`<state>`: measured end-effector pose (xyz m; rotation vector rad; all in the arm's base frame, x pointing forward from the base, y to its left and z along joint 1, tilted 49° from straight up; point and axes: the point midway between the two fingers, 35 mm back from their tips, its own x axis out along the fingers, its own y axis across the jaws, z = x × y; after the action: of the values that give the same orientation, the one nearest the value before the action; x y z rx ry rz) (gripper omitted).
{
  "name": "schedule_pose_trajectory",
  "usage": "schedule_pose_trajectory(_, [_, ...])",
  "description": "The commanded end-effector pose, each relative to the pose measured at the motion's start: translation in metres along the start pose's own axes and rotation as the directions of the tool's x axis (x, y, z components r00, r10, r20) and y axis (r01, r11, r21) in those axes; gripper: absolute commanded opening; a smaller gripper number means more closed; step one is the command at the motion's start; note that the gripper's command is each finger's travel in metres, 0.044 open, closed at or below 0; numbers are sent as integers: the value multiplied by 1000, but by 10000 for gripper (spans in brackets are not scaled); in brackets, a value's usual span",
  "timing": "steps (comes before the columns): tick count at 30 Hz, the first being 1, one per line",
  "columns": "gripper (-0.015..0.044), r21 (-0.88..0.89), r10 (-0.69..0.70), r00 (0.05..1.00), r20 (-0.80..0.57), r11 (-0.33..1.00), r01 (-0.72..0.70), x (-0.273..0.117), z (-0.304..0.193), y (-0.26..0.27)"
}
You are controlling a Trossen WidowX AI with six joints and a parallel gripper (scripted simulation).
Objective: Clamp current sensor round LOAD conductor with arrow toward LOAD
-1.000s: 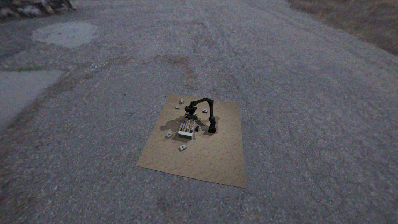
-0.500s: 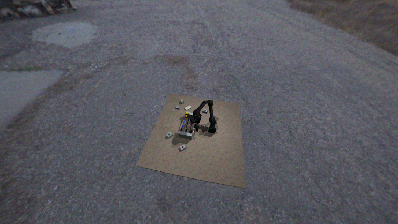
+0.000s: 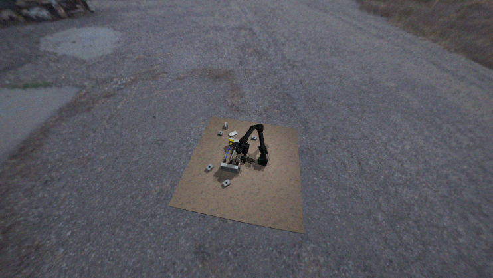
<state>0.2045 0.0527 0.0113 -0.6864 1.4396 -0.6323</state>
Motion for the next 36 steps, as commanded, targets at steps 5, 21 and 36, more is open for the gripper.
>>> schedule_pose_trajectory(5, [440, -5, -4, 1000, -1, 1000, 4, 14, -1, -1])
schedule_pose_trajectory(21, [440, -4, -8, 1000, -1, 1000, 8, 38, -2, -2])
schedule_pose_trajectory(36, [203, 1, -3, 1000, 0, 1000, 3, 34, -1, -1])
